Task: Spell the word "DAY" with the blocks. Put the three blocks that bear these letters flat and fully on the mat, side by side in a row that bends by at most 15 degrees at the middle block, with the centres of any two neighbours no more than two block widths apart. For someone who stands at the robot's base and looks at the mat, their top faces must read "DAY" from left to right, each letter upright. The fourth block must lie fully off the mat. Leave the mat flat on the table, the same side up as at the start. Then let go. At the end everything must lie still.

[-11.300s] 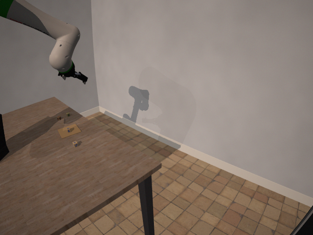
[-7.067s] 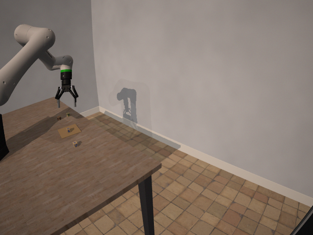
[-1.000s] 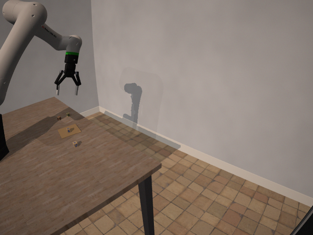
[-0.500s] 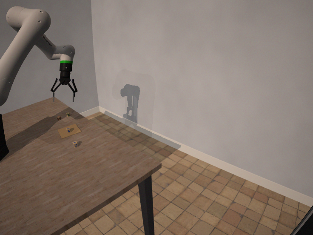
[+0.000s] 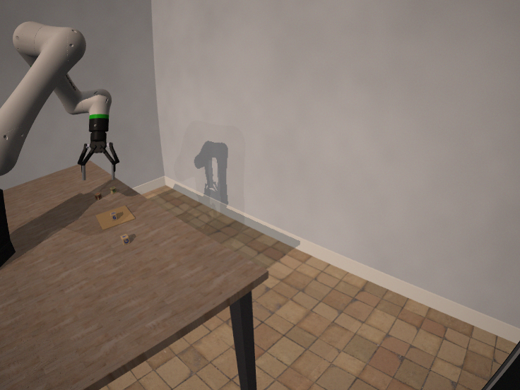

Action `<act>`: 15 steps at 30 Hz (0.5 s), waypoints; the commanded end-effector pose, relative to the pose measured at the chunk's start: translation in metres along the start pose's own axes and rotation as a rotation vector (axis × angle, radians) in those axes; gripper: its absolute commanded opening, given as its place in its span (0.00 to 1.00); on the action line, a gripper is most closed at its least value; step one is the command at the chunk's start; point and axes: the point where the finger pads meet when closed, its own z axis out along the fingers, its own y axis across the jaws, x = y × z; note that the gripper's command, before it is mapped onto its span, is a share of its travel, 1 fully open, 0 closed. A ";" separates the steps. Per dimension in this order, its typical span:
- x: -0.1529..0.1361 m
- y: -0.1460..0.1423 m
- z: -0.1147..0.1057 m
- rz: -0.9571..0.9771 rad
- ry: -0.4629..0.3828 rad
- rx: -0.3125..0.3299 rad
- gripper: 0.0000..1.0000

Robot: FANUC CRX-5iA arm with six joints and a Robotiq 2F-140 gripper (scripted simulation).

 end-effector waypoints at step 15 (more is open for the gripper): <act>-0.017 0.021 0.020 0.151 0.012 0.039 1.00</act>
